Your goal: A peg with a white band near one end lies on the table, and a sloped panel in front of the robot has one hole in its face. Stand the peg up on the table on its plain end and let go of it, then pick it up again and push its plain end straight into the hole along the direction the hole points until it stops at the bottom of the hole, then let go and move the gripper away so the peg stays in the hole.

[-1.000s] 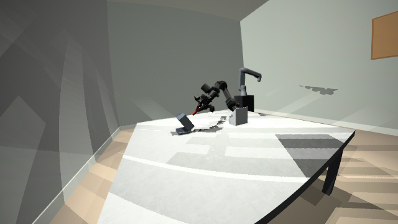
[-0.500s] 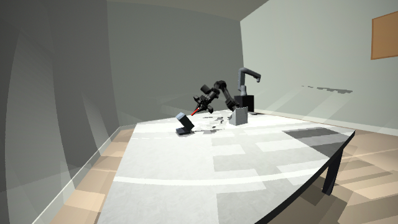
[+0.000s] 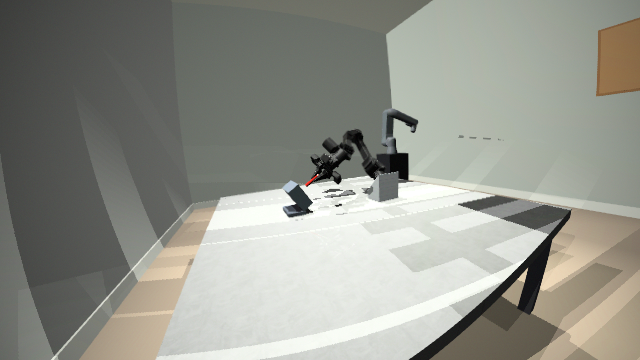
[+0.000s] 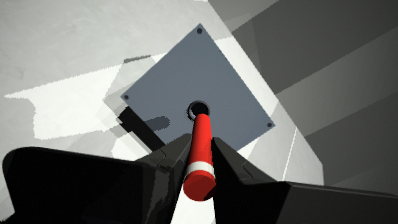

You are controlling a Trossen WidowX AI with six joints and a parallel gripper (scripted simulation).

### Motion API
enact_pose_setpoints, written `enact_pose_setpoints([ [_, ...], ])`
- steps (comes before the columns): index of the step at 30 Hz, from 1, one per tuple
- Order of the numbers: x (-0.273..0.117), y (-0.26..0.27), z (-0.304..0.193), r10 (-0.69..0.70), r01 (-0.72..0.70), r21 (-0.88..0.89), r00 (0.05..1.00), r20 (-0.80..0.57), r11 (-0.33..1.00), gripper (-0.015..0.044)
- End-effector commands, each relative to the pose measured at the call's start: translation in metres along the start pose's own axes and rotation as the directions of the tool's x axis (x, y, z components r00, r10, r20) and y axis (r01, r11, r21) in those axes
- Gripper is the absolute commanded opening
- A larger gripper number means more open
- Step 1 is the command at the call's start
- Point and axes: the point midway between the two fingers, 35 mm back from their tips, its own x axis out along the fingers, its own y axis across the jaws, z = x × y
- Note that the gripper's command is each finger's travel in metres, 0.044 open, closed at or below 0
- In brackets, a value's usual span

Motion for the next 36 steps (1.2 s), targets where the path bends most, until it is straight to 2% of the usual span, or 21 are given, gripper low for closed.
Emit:
enact_pose_setpoints([
  [1, 0.001, 0.004, -0.001, -0.001, 0.001, -0.008, 1.000, 0.005, 1.000, 0.0000],
  [21, 0.024, 0.003, -0.002, -0.002, 0.002, 0.000, 1.000, 0.005, 1.000, 0.0000],
  [36, 0.023, 0.007, -0.004, 0.006, -0.006, -0.002, 1.000, -0.001, 1.000, 0.0000],
])
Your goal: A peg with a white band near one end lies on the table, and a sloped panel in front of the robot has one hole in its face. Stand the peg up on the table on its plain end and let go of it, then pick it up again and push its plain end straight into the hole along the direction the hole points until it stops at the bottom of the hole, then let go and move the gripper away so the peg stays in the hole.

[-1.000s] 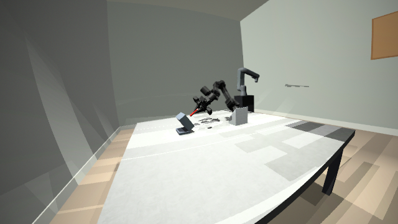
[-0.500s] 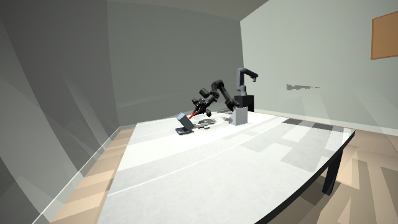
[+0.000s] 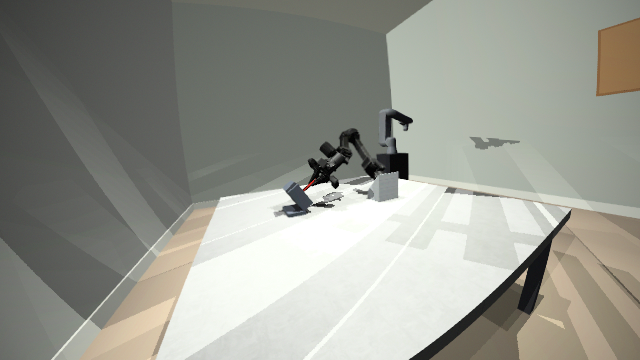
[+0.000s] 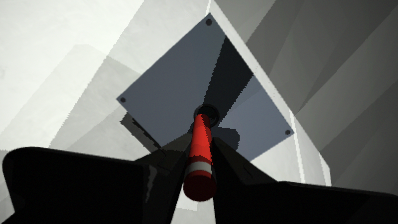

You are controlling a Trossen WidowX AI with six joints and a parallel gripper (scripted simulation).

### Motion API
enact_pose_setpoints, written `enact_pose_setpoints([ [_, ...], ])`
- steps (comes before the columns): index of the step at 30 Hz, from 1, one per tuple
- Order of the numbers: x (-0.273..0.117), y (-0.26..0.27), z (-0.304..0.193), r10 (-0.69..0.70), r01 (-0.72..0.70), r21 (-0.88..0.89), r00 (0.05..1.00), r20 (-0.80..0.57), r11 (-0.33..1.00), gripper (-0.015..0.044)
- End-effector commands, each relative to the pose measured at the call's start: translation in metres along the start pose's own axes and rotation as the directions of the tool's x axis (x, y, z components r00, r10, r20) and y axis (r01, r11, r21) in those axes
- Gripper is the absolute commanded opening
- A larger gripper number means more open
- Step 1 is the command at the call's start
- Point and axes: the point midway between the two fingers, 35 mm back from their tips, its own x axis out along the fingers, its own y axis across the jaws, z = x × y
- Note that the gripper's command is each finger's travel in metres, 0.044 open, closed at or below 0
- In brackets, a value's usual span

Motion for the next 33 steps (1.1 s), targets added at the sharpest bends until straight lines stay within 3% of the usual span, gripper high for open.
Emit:
enact_pose_setpoints([
  [1, -0.0004, 0.0006, -0.0002, 0.001, -0.001, -0.001, 1.000, 0.000, 1.000, 0.0000],
  [33, 0.0028, -0.0070, 0.0026, 0.001, -0.001, -0.001, 1.000, 0.000, 1.000, 0.0000],
])
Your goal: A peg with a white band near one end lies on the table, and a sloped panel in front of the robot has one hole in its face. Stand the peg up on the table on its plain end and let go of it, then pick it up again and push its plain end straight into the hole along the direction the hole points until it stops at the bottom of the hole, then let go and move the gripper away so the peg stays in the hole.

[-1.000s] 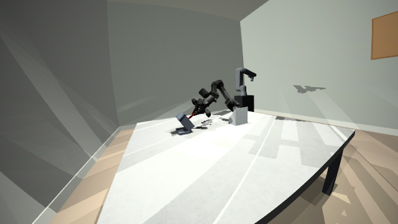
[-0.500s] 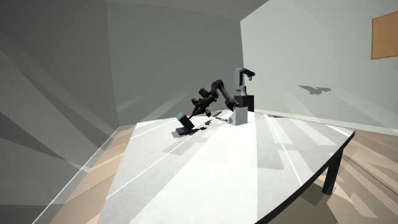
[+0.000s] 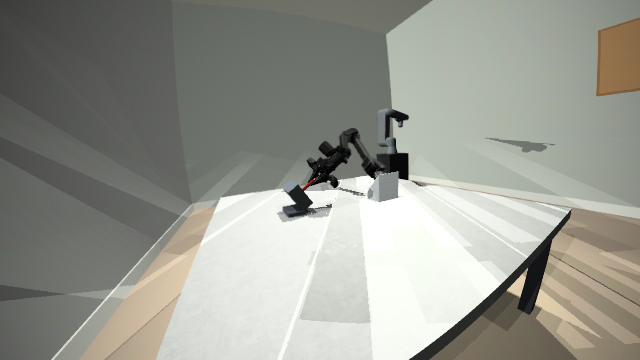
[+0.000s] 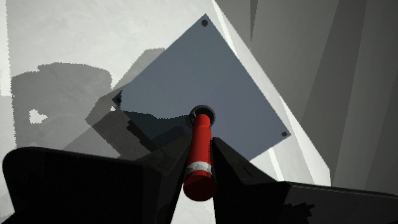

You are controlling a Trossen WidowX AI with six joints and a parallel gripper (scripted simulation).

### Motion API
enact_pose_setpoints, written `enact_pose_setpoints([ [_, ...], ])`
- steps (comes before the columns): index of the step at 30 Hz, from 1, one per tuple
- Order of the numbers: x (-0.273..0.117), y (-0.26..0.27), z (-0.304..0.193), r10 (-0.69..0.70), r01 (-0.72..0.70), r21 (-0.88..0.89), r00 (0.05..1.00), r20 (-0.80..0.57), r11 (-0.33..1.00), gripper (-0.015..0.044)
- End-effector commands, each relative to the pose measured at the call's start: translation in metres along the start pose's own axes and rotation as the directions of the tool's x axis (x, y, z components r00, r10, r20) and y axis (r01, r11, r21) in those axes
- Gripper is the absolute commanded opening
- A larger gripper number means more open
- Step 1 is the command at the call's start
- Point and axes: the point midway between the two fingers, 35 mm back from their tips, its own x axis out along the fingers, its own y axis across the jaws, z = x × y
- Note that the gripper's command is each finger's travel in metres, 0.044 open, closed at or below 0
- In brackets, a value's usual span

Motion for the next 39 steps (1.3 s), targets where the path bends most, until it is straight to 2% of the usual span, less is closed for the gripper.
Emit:
enact_pose_setpoints([
  [1, 0.002, -0.003, 0.001, -0.006, 0.006, 0.004, 1.000, 0.002, 1.000, 0.0000],
  [39, 0.012, -0.001, 0.002, -0.007, 0.007, 0.004, 1.000, 0.002, 1.000, 0.0000],
])
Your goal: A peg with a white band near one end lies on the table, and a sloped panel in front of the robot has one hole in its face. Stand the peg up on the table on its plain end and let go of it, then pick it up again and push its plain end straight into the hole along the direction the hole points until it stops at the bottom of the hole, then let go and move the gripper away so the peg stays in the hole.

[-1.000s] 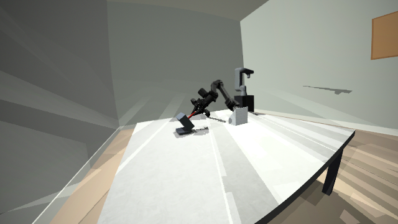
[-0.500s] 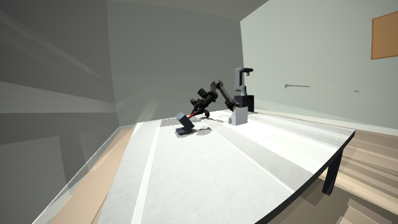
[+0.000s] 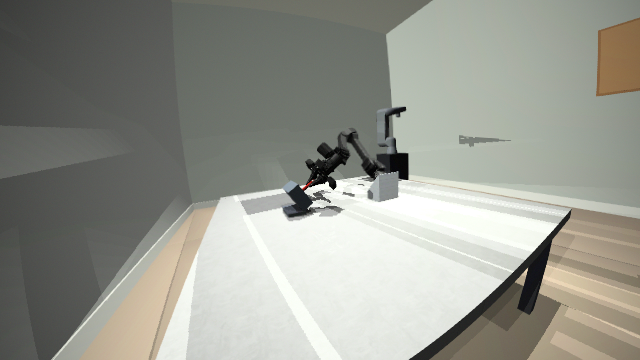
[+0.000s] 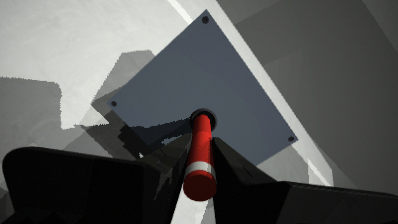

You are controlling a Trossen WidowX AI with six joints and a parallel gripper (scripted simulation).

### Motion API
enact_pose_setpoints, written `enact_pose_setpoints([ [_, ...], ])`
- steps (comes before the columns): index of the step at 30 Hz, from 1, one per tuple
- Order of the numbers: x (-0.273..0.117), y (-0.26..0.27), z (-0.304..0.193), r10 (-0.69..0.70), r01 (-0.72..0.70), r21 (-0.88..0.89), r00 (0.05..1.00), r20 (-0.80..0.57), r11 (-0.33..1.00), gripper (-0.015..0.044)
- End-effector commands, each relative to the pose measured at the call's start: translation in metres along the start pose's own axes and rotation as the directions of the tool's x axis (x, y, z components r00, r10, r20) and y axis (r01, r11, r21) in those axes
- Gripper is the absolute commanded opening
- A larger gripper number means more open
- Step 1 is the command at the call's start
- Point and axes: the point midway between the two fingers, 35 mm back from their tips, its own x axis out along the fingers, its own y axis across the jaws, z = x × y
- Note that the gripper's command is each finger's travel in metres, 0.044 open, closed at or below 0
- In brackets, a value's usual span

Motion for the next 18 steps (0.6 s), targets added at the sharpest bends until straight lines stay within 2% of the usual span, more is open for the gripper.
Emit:
enact_pose_setpoints([
  [1, 0.0022, -0.0021, 0.0014, -0.005, 0.005, 0.000, 1.000, 0.006, 1.000, 0.0000],
  [18, 0.0084, -0.0013, 0.0007, -0.006, 0.006, 0.000, 1.000, 0.006, 1.000, 0.0000],
])
